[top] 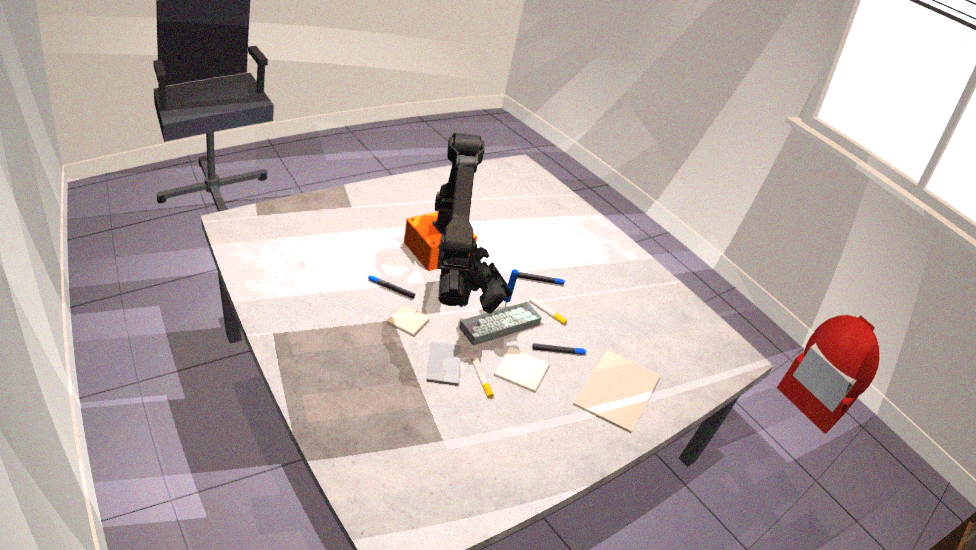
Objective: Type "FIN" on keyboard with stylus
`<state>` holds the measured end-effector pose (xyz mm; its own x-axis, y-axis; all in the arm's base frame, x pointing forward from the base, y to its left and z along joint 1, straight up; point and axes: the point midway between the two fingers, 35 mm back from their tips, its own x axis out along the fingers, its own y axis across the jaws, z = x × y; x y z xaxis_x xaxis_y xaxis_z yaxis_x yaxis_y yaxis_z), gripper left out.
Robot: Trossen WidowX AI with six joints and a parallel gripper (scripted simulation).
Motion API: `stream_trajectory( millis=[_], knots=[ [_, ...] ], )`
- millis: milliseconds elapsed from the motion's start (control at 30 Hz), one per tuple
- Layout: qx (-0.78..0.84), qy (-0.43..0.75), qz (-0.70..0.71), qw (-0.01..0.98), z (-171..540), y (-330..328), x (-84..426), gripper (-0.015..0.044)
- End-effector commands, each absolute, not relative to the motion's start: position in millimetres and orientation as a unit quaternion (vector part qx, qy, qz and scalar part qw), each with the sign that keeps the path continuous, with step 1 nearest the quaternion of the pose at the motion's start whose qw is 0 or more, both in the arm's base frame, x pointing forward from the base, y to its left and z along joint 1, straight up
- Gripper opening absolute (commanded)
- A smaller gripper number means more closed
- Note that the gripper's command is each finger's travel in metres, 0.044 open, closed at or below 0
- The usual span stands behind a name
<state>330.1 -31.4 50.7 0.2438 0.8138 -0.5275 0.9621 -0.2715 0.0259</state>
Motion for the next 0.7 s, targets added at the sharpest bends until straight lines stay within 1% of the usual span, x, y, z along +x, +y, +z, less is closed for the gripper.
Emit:
stream_trajectory(
  millis=[0,167,433,667],
  knots=[
    [0.799,0.538,-0.215,0.161,56,-40,330,0.0000],
    [0.830,0.494,-0.216,0.143,63,-50,330,0.0000],
    [0.831,0.492,-0.215,0.142,63,-50,330,0.0000],
    [0.831,0.493,-0.215,0.142,49,-51,330,0.0000]
  ],
)
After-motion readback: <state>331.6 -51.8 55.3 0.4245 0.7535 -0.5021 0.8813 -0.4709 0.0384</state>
